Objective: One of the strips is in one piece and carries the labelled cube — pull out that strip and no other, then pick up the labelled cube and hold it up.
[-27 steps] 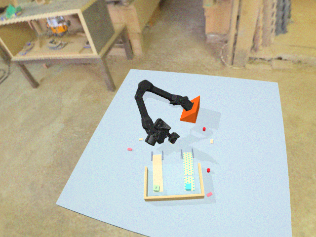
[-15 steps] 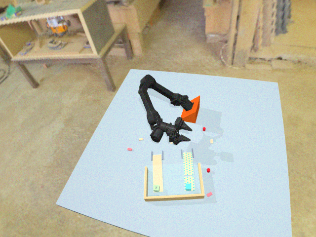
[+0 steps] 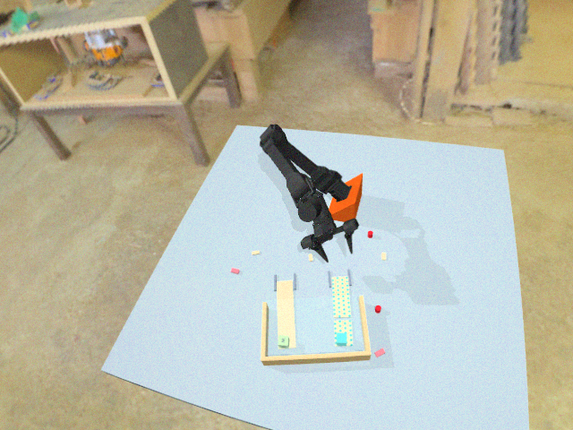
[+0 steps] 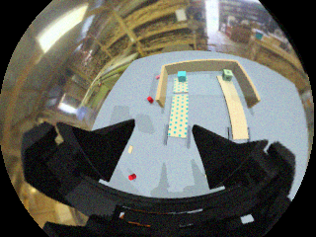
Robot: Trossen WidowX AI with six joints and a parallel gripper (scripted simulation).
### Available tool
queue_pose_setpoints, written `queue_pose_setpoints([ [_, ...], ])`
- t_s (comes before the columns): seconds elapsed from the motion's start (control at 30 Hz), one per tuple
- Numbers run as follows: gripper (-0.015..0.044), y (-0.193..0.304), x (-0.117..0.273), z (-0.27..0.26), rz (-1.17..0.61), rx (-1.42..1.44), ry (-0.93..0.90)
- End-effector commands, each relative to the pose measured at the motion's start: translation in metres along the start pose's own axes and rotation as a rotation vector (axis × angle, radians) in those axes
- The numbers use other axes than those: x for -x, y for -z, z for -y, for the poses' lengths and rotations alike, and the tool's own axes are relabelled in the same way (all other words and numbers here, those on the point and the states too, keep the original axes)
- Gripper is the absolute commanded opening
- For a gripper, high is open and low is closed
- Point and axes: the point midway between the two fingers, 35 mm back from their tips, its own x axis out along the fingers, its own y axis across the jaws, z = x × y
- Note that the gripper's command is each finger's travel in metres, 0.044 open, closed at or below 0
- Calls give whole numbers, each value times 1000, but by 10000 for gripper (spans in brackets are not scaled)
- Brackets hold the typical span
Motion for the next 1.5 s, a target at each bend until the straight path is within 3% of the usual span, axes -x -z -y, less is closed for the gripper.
queue_pose_setpoints([
  [0.0,400,-32,70,9,290,29,531],
  [0.5,400,-32,71,9,293,29,534],
  [0.6,321,-39,65,16,234,46,544],
  [1.0,6,-69,22,101,-270,129,530],
  [1.33,0,-45,2,184,-685,116,396],
  [1.47,0,-42,2,189,-711,112,383],
])
